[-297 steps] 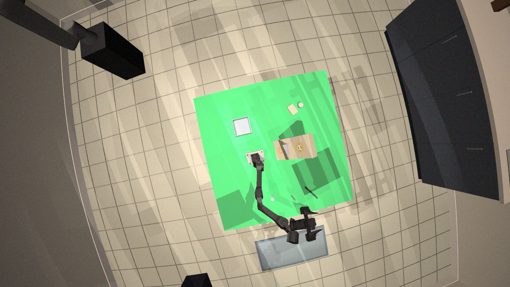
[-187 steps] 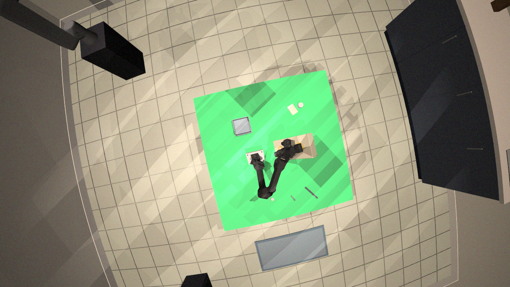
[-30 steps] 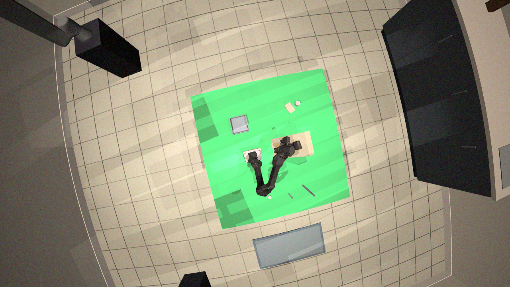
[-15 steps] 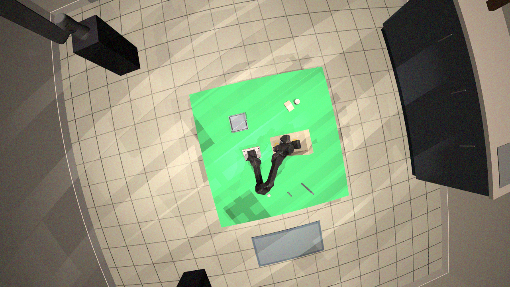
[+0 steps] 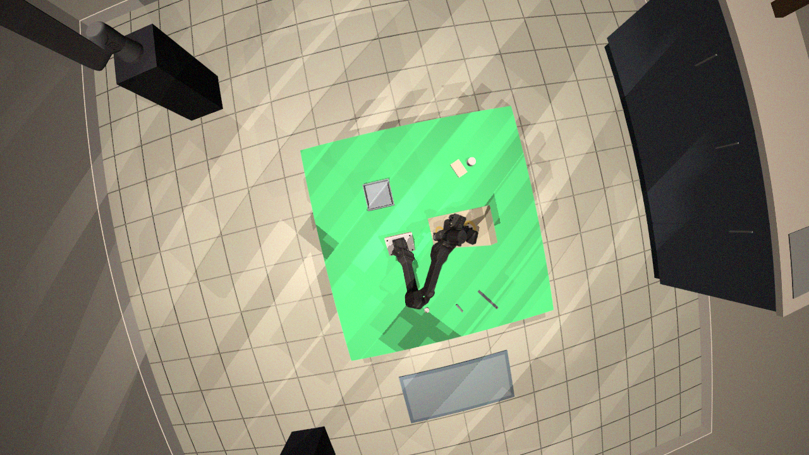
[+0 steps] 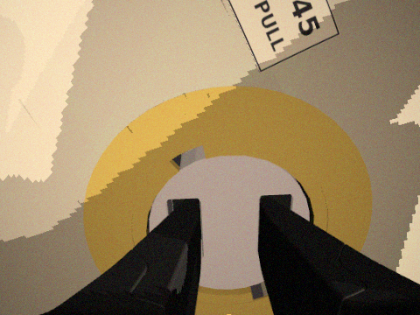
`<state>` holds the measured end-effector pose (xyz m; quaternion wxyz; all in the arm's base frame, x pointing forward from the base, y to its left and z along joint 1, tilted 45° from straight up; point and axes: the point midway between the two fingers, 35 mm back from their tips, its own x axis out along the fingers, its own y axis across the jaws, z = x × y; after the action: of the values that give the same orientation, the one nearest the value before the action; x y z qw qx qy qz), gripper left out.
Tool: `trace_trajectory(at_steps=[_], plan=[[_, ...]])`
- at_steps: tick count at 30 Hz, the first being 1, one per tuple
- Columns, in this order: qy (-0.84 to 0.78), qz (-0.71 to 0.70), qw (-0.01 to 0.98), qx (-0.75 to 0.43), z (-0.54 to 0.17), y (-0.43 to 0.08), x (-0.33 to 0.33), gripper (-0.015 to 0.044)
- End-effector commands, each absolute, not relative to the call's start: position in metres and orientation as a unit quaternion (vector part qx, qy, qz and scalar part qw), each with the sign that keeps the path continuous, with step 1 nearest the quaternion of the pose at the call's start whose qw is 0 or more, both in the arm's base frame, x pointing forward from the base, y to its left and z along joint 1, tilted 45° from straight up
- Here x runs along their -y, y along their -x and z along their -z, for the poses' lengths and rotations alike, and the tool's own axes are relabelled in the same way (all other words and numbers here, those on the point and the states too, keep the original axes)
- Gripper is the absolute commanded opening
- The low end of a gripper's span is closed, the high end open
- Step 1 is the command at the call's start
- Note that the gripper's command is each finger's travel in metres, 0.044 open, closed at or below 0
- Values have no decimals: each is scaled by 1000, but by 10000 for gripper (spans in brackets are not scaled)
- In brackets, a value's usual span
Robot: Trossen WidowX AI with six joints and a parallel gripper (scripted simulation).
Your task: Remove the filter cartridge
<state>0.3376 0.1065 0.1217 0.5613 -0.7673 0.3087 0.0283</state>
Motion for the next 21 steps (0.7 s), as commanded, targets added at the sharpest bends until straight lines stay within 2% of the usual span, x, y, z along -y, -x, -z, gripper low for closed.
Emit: trace_trajectory(at_steps=[1,21], plan=[[709,-5,631,-315,-118,-345,-102,0],[450,103,835,-298,-119,-345,-102,0]])
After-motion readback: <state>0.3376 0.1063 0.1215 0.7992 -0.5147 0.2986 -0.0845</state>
